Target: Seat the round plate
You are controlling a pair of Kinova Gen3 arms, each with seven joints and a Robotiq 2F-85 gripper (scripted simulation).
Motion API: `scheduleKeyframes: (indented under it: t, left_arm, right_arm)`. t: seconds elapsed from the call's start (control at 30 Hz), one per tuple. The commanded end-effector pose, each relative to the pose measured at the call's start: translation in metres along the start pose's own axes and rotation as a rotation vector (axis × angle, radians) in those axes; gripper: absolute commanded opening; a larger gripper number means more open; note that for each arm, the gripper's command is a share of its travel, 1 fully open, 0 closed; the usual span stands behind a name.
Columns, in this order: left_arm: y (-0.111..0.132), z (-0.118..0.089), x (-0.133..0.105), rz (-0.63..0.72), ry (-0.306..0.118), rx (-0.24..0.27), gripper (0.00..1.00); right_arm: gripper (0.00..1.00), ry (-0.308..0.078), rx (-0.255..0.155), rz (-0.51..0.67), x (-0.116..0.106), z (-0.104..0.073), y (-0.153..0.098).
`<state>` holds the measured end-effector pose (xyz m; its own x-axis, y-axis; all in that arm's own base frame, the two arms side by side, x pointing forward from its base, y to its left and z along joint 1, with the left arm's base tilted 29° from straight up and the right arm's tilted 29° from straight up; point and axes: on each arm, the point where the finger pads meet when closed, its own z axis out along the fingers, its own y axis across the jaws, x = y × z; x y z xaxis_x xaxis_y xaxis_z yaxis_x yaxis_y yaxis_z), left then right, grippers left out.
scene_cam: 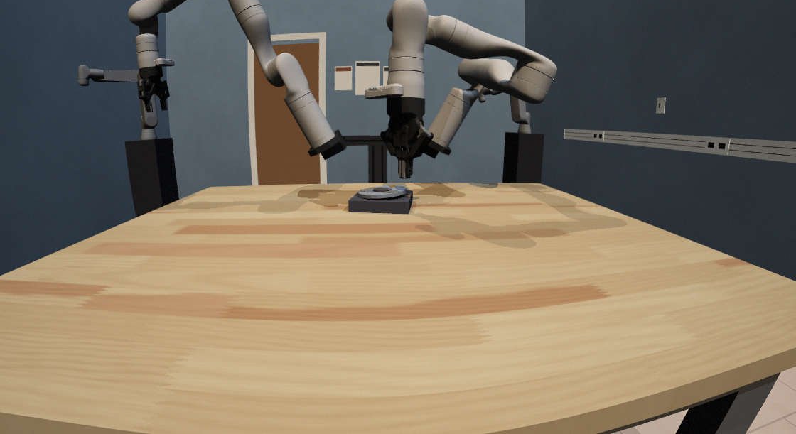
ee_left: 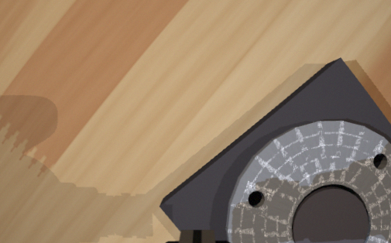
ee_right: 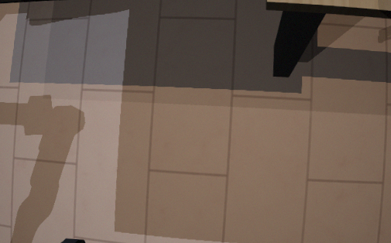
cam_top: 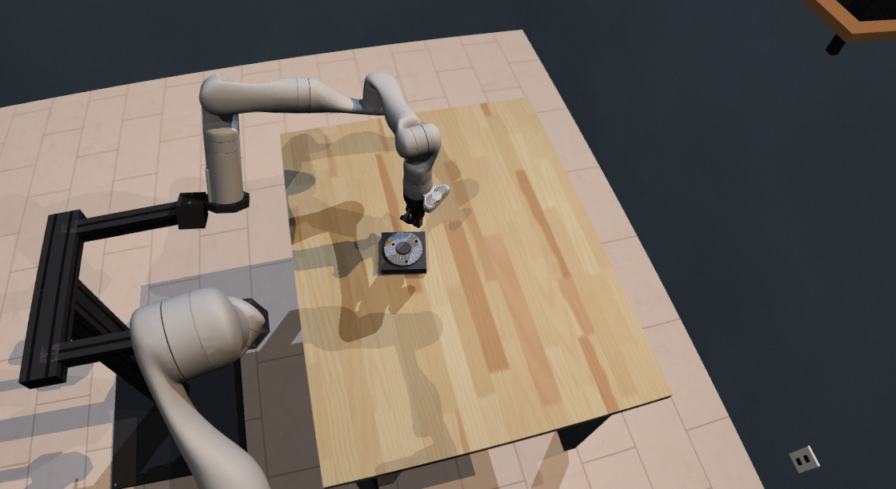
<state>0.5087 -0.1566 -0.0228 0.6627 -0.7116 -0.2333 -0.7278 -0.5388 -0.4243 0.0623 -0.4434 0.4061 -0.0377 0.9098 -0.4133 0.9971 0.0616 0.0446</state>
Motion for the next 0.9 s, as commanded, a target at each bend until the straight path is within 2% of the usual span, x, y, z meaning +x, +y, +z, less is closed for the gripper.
scheduleKeyframes:
  t: [0.0, 0.23, 0.53, 0.87]
  left_arm:
    - [0.0, -0.001, 0.001, 0.0, 0.002, 0.001, 0.099]
    - [0.0, -0.001, 0.001, 0.0, 0.002, 0.001, 0.099]
    - [0.0, 0.0, 0.001, 0.0, 0.002, 0.001, 0.099]
    - [0.0, 0.002, 0.001, 0.0, 0.002, 0.0, 0.099]
  right_arm:
    - [1.0, -0.02, 0.01, 0.012, -0.001, -0.006, -0.019]
    - [1.0, -0.047, 0.029, 0.029, 0.001, -0.014, -0.047]
    - [1.0, -0.058, 0.037, 0.035, 0.002, -0.018, -0.058]
    - [1.0, -0.059, 0.038, 0.035, 0.002, -0.018, -0.059]
